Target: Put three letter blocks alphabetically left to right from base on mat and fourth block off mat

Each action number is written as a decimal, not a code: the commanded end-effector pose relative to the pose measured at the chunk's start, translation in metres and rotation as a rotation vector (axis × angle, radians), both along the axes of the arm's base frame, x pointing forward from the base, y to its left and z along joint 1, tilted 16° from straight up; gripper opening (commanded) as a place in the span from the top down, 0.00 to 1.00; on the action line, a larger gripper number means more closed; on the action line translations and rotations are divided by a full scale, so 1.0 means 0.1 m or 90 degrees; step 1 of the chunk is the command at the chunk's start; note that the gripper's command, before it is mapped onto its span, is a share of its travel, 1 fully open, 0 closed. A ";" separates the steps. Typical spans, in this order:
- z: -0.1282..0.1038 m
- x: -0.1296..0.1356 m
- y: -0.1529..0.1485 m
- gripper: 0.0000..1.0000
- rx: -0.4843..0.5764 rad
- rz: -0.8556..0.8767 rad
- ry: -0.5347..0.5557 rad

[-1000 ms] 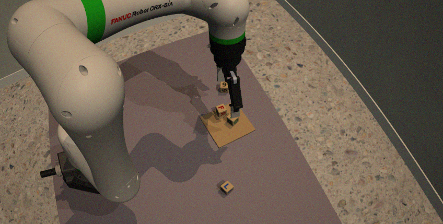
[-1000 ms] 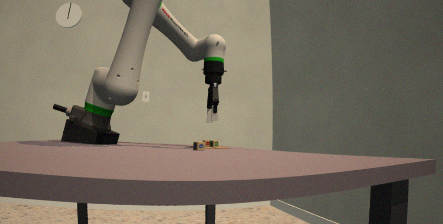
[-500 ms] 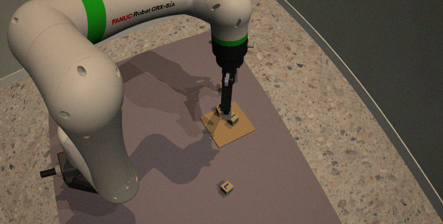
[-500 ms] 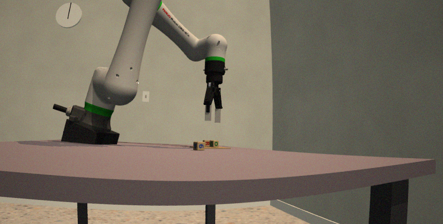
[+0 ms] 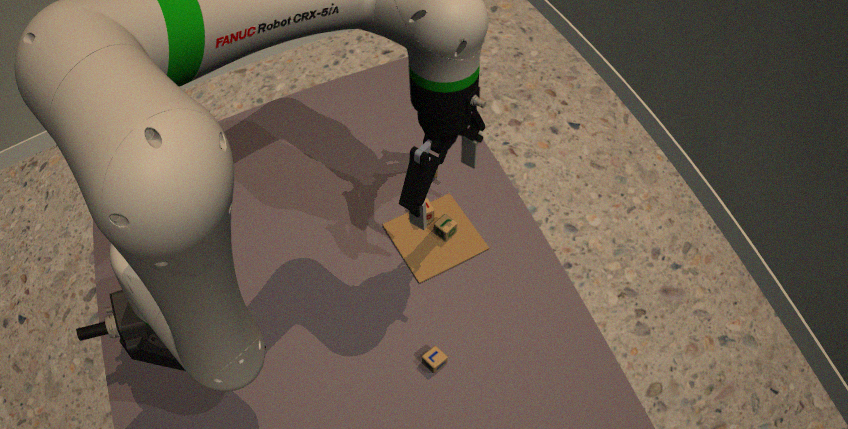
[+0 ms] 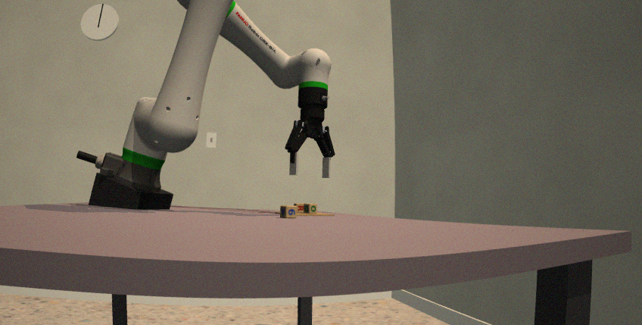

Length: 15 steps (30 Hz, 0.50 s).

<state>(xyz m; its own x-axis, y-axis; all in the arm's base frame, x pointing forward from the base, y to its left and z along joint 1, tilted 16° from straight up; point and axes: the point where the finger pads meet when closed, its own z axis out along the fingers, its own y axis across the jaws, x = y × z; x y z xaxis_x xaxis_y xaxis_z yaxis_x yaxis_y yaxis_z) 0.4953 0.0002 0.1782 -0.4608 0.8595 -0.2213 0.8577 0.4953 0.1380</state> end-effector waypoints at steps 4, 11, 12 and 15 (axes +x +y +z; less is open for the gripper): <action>0.01 0.01 -0.02 0.00 0.014 -0.081 -0.013; 0.01 0.01 -0.02 0.60 0.016 -0.086 -0.014; 0.01 0.01 -0.02 0.60 0.016 -0.086 -0.014; 0.01 0.01 -0.02 0.60 0.016 -0.086 -0.014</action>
